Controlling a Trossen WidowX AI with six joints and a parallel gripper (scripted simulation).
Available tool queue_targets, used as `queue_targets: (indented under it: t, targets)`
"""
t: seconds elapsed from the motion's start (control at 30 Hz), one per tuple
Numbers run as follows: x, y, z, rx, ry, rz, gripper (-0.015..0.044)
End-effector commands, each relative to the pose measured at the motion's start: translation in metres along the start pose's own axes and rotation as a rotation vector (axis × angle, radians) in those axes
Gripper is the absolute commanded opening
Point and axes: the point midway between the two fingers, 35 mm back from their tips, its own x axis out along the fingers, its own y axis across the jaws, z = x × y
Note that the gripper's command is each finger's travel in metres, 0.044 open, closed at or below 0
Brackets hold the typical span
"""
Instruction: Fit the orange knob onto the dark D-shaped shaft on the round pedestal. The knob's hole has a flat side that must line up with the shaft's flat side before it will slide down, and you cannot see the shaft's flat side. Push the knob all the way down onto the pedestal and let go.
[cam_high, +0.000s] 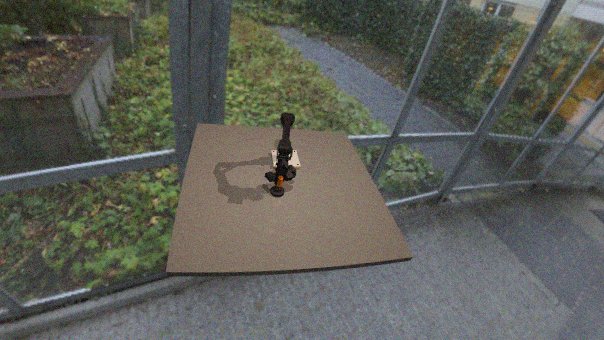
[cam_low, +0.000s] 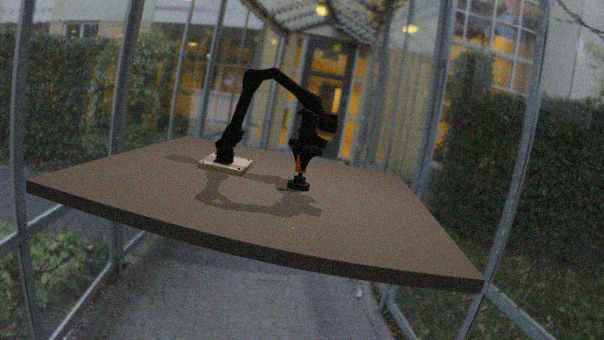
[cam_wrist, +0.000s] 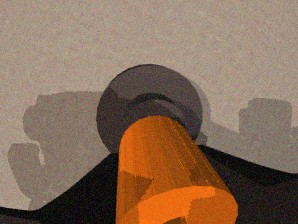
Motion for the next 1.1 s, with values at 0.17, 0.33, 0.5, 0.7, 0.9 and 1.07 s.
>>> queue_targets:
  t: [0.17,0.33,0.5,0.7,0.9,1.07]
  targets:
    - [-0.0005,-0.0009,0.0009,-0.011,-0.002,-0.003,0.0]
    - [-0.0022,-0.0022,0.0022,-0.011,-0.002,-0.003,0.0]
    - [-0.0032,-0.0039,0.0039,-0.011,-0.002,-0.003,0.0]
    - [0.0006,-0.0051,0.0048,-0.011,-0.002,-0.003,0.0]
    - [0.0016,-0.0058,0.0055,-0.011,-0.002,-0.003,0.0]
    - [0.0006,-0.0057,0.0054,-0.011,-0.002,-0.003,0.0]
